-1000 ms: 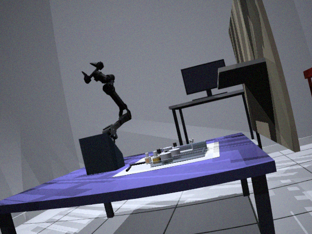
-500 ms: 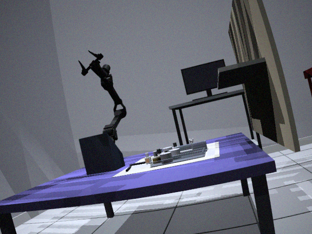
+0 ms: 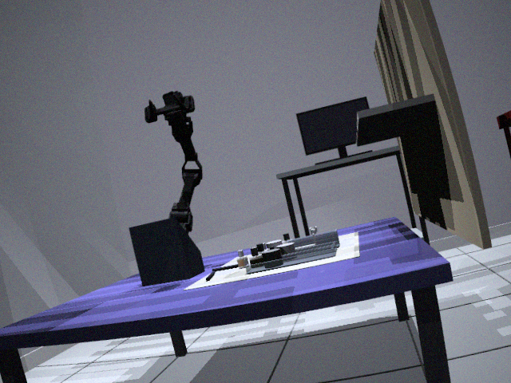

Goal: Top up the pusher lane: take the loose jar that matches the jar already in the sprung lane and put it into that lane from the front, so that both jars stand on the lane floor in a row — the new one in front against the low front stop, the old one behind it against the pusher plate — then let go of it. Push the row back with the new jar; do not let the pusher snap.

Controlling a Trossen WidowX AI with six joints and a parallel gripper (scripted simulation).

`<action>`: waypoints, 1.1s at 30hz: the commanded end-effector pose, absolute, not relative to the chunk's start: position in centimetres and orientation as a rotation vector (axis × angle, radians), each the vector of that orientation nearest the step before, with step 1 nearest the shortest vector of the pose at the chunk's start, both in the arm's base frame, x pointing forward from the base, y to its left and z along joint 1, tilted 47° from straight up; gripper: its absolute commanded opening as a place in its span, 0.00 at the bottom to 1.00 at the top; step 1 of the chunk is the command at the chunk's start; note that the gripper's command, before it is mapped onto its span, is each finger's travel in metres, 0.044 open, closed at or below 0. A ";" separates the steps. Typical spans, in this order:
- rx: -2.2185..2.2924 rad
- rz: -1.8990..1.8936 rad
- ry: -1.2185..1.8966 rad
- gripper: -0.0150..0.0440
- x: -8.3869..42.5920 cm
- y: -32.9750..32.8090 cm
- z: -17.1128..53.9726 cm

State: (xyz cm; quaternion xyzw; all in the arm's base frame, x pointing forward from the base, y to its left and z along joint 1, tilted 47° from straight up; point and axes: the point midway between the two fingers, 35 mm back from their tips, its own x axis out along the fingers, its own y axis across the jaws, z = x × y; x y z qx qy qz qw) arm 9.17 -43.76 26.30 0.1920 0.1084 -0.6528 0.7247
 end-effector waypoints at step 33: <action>0.608 0.632 1.401 1.00 26.0 -4.4 -2.7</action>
